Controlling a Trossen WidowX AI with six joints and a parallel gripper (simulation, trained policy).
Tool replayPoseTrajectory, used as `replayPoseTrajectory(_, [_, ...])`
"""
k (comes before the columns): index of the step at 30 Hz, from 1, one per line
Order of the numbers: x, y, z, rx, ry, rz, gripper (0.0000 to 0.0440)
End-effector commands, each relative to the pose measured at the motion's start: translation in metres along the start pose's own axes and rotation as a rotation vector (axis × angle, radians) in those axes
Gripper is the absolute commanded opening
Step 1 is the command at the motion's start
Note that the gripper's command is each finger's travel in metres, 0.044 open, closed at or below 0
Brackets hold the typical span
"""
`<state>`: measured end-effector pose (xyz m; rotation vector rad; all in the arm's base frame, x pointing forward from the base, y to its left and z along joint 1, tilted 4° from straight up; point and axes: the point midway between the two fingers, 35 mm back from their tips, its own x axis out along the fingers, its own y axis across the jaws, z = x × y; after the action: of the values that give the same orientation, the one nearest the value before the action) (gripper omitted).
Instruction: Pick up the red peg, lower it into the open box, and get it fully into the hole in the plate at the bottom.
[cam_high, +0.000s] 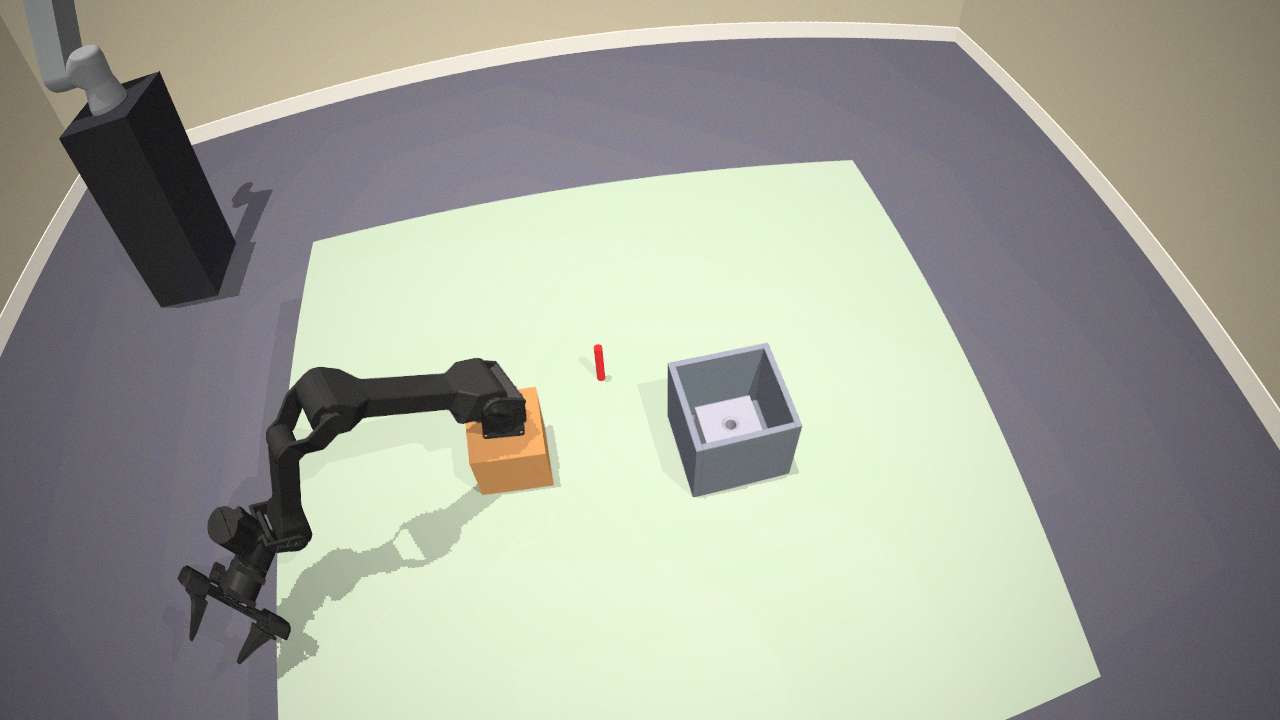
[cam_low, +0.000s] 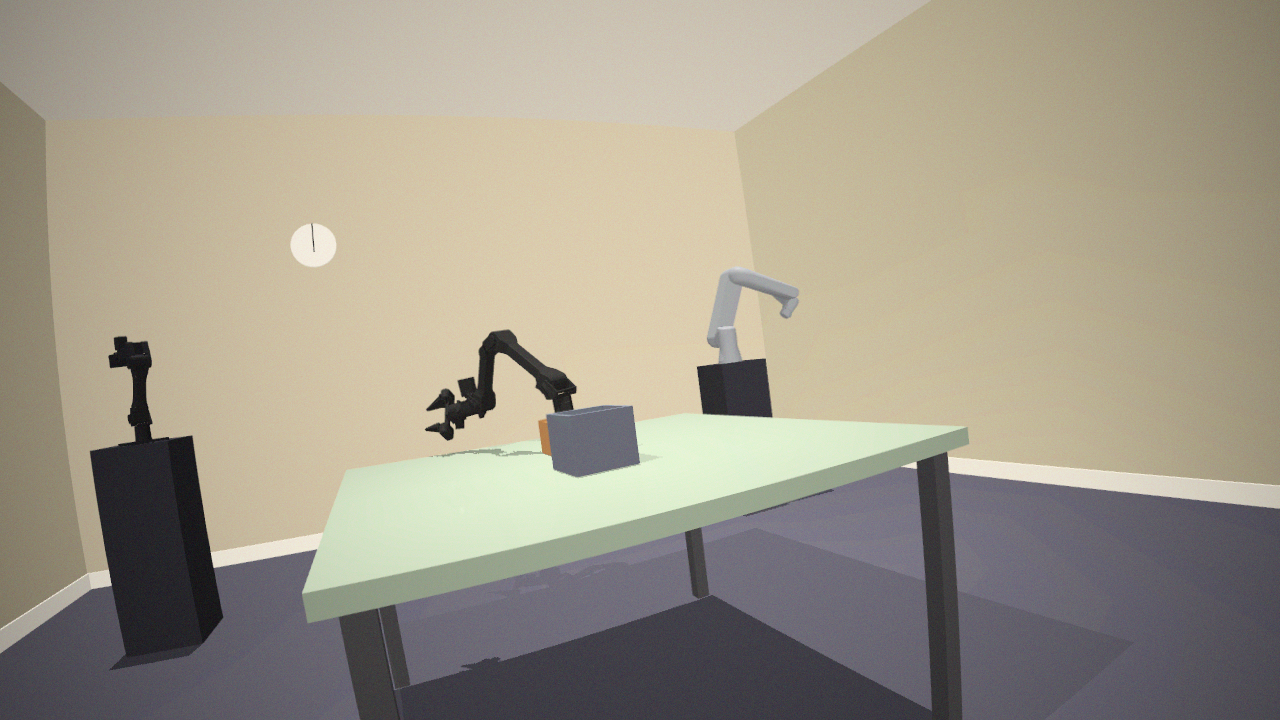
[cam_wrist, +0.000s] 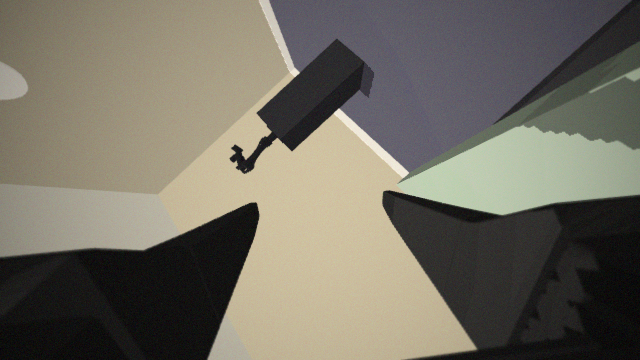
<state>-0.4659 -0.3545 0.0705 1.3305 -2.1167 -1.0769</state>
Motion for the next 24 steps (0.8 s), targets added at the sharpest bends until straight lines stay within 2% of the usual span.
replayPoseTrajectory(1, [0.003, -0.003, -0.002, -0.001, -0.001, -0.008, 0.0412])
replayPoseTrajectory(4, [0.017, -0.015, -0.017, 0.000, 0.013, -0.046, 0.0438])
replayPoseTrajectory(9, [0.048, -0.042, -0.071, 0.008, 0.087, -0.129, 0.0440])
replayPoseTrajectory(17, [0.084, -0.084, -0.181, 0.018, 0.225, -0.256, 0.0431])
replayPoseTrajectory(24, [0.094, -0.120, -0.288, 0.032, 0.347, -0.366, 0.0432])
